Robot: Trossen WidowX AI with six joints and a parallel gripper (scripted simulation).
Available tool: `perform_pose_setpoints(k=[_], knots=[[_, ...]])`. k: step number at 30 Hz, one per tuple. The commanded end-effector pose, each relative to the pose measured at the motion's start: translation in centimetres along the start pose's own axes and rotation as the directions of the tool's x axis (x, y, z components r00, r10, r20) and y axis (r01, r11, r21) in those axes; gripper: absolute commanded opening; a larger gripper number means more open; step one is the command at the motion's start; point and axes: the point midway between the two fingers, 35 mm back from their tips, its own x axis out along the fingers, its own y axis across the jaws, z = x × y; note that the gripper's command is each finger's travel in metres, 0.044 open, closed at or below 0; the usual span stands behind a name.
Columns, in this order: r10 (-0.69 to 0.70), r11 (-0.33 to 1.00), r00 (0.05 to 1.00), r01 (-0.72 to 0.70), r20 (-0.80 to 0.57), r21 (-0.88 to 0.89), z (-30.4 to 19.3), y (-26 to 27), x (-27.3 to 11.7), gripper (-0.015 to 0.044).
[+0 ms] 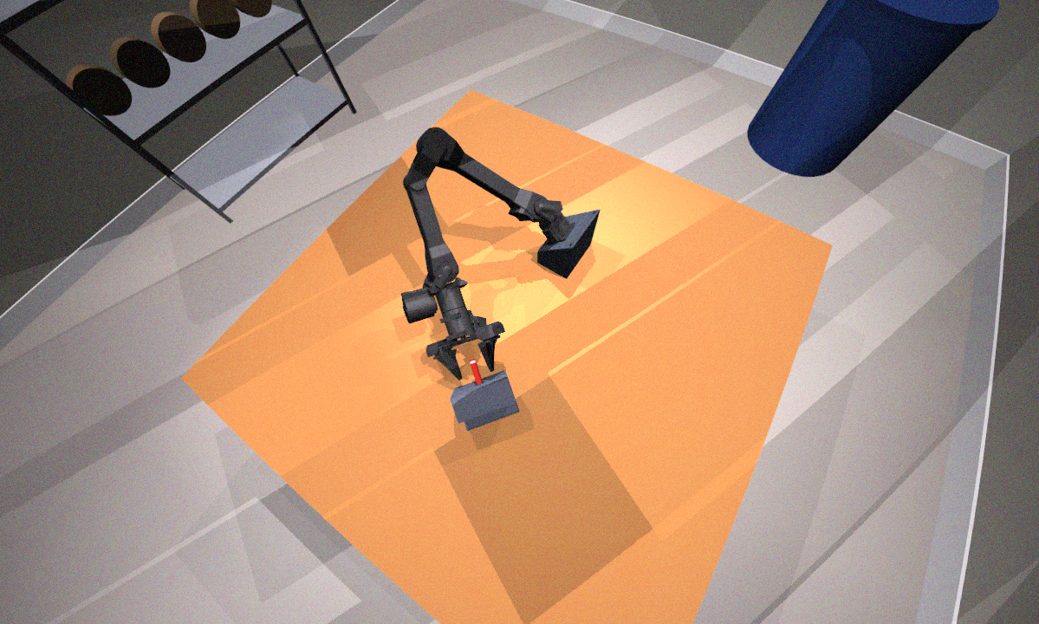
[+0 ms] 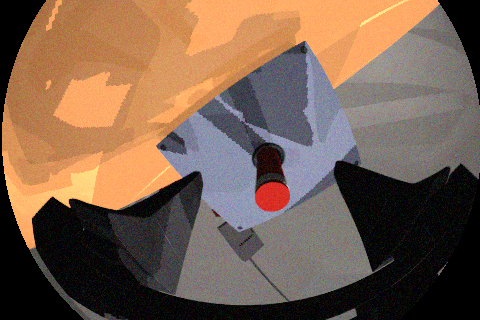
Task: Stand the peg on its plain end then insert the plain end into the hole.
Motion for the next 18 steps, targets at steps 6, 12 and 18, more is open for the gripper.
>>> perform_pose_setpoints(k=[6, 12, 18], knots=[[0.0, 1.0, 1.0, 0.0, -0.001, -0.002, -0.1, 0.1, -1.1, 0.044], [0.0, 1.0, 1.0, 0.0, 0.0, -0.001, -0.2, 0.2, -1.9, 0.044], [0.001, 1.0, 1.0, -0.001, 0.001, -0.001, -0.3, 0.3, -2.7, 0.044]])
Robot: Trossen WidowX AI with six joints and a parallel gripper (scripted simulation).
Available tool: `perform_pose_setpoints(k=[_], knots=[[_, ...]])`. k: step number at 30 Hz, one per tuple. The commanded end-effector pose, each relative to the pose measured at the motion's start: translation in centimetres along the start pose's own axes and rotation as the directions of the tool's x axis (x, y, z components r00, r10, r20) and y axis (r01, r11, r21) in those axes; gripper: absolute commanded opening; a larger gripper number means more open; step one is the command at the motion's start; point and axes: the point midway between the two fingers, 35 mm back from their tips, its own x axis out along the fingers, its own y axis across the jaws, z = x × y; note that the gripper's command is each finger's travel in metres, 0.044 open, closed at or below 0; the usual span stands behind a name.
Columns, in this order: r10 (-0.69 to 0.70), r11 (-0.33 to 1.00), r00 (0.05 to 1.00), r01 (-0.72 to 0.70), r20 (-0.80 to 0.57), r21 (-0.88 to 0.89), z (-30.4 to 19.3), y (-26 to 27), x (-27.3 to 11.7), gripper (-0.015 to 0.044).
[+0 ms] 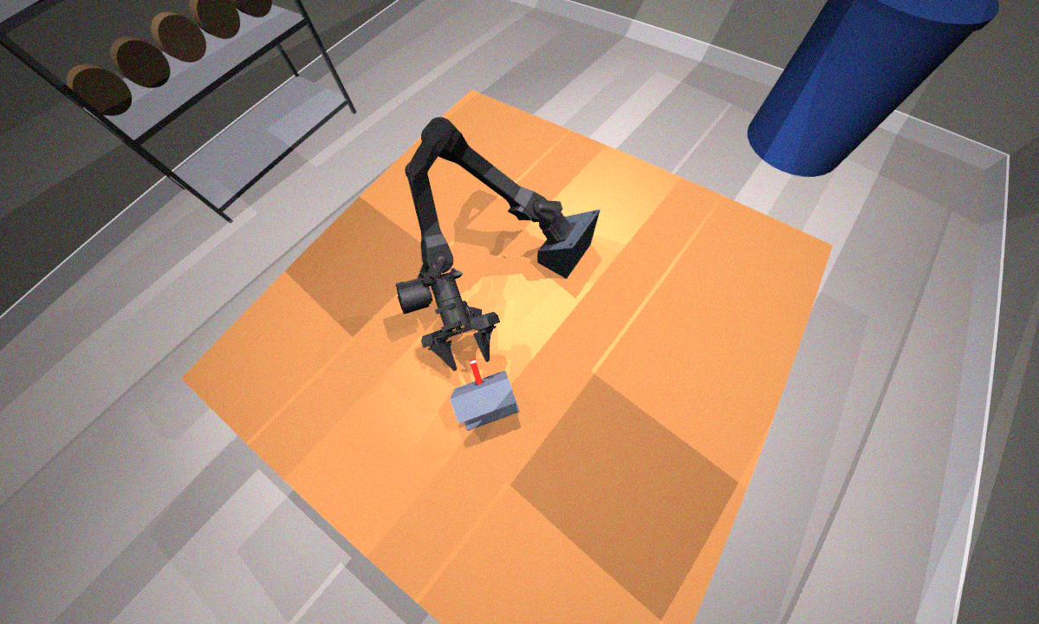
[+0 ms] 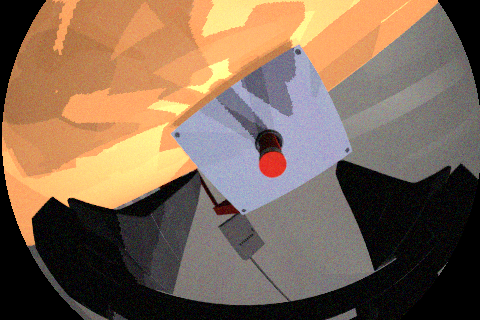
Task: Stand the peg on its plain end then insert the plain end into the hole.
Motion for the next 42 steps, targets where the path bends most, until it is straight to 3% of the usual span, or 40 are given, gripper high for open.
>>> perform_pose_setpoints(k=[1, 42], knots=[[-0.002, 1.0, 1.0, 0.002, -0.002, -0.001, 0.0, 0.0, -0.5, 0.044], [0.001, 1.0, 1.0, -0.001, 0.004, 0.003, -0.2, 0.3, -6.2, 0.044]])
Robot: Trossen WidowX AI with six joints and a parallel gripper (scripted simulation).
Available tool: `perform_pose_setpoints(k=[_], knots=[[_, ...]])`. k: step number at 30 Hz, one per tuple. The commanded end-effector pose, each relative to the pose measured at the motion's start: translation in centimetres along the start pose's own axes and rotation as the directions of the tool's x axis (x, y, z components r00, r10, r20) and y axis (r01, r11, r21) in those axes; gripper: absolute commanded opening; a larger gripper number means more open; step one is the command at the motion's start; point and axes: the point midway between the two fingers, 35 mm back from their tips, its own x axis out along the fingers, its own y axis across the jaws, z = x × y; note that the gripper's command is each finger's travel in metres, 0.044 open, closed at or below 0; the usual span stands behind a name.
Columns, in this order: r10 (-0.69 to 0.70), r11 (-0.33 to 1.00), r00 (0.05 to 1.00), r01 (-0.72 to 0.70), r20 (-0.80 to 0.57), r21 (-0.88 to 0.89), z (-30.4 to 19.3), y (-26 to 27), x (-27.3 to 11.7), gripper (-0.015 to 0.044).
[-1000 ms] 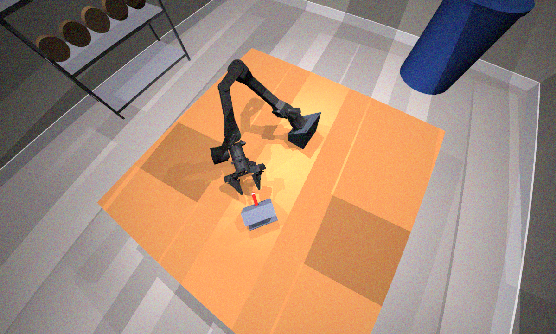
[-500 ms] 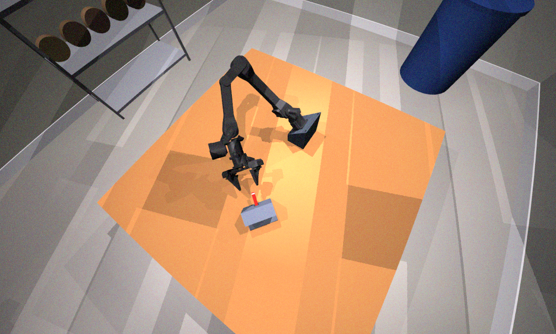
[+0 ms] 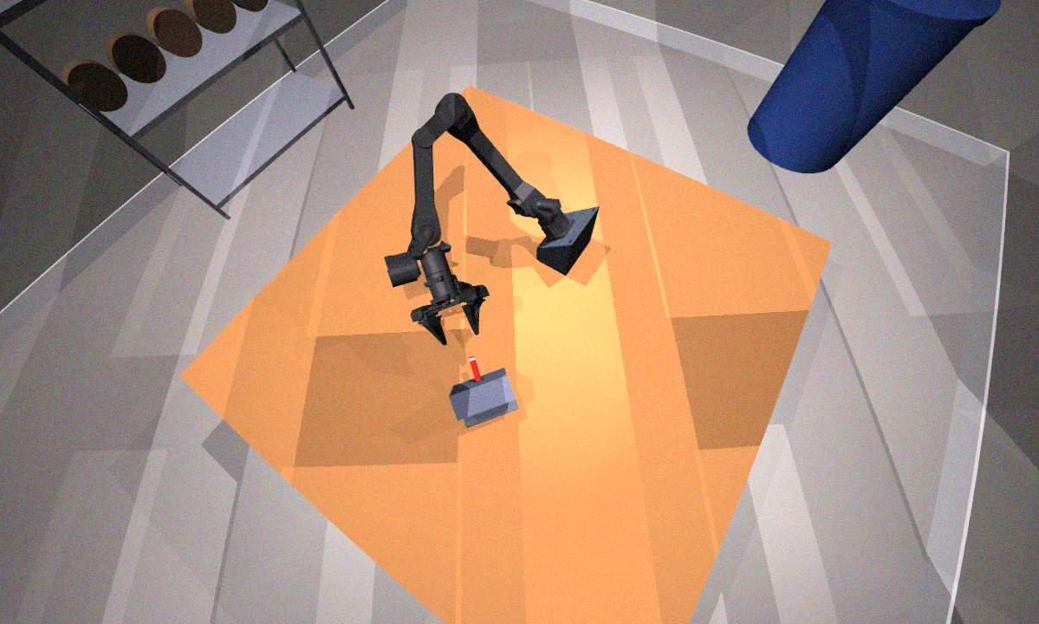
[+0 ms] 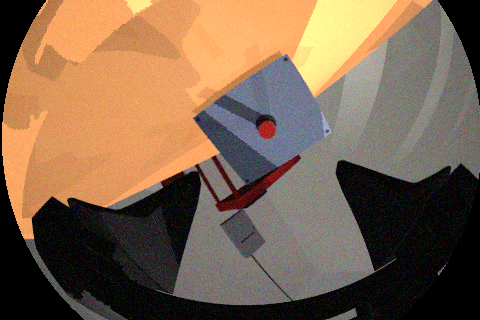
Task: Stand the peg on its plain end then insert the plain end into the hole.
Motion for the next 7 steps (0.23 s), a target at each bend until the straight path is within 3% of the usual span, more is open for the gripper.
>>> perform_pose_setpoints(k=[1, 7], knots=[[0.0, 1.0, 1.0, 0.0, -0.004, -0.002, -0.07, 0.01, -0.43, 0.044], [0.0, 1.0, 1.0, 0.0, -0.004, -0.002, -0.51, -0.22, -1.02, 0.044]])
